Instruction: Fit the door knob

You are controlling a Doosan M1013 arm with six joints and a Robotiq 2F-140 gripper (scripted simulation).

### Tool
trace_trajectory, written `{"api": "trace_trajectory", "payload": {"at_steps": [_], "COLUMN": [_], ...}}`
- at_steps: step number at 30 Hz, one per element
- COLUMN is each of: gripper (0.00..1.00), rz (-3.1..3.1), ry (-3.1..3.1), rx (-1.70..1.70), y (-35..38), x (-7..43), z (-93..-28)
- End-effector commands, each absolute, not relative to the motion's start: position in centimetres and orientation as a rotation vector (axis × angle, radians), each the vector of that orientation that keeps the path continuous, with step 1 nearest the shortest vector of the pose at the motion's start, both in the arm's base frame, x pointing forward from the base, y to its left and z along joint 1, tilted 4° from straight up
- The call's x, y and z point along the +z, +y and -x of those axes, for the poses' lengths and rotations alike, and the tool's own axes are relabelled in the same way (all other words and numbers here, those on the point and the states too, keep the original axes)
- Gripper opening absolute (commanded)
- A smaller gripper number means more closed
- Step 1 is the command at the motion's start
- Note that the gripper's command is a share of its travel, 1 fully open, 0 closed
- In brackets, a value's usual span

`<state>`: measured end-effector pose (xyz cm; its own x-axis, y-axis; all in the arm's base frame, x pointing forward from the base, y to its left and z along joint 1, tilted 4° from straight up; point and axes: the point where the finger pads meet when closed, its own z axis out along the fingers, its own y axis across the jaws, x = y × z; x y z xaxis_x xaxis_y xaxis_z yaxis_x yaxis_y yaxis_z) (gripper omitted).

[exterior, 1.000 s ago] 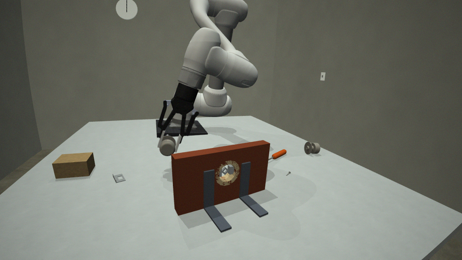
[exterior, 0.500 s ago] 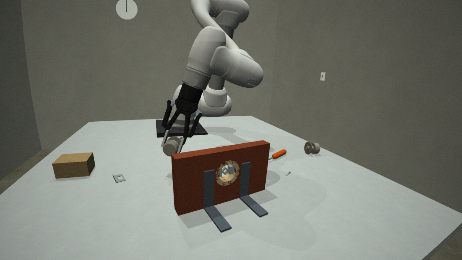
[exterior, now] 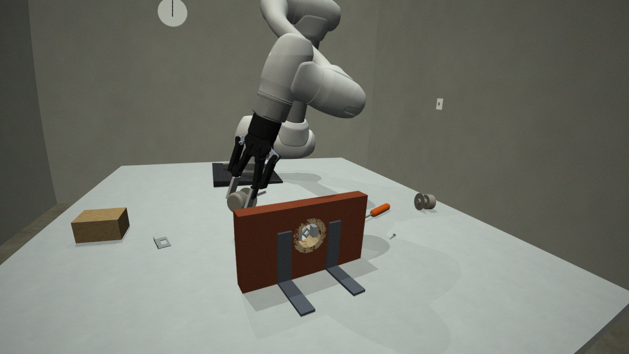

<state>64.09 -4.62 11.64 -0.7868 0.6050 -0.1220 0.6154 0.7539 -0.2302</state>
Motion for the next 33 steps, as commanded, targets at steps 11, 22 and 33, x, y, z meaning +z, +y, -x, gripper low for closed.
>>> {"api": "trace_trajectory", "payload": {"at_steps": [11, 22, 33], "gripper": [0.42, 0.42, 0.42], "rz": [-1.522, -1.967, -2.112], "ry": [2.68, 2.383, 2.26], "rx": [-0.368, -0.322, -0.301], "y": [-3.1, -2.7, -1.5], "x": [11.8, 11.8, 11.9], "z": [-64.8, -65.0, -65.6]}}
